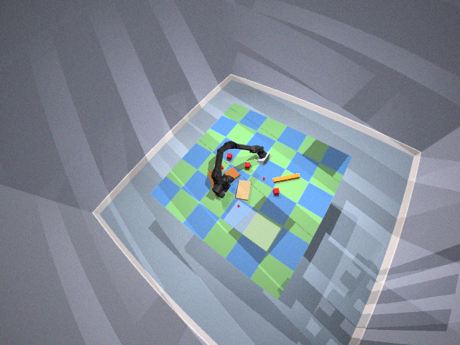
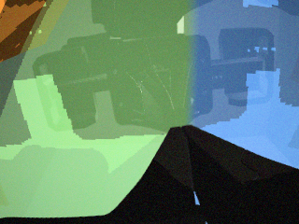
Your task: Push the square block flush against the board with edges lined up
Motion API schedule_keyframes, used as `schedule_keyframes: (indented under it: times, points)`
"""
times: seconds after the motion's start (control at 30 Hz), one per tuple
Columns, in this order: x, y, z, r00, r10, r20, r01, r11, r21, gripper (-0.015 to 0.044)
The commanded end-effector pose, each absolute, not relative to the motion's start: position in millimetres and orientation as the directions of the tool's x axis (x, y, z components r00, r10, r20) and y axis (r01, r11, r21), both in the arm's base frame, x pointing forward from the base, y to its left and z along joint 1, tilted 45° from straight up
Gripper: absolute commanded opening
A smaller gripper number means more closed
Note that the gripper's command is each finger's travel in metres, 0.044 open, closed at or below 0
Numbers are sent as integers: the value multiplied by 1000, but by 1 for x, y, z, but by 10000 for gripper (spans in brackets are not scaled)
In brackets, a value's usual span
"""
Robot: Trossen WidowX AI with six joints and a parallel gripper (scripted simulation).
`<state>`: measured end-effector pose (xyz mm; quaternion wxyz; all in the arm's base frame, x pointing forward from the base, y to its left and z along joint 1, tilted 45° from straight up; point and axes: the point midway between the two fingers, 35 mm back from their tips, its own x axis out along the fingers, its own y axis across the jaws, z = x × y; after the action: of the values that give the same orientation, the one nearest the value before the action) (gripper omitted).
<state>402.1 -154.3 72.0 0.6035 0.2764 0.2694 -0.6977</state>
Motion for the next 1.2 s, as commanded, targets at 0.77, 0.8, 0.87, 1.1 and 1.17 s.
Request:
schedule_keyframes:
  times: [0.77,0.8,0.87,1.1,1.17]
  points:
    - [402,-172,87,-119,-696,-708,991,-124,-45,0]
    - [402,-172,88,-119,-696,-708,991,-124,-45,0]
    - [402,-174,89,-119,-696,-708,991,-124,-45,0]
    - [402,-177,92,-119,-696,-708,991,-124,-45,0]
    - [402,-176,91,-119,-696,-709,991,-124,-45,0]
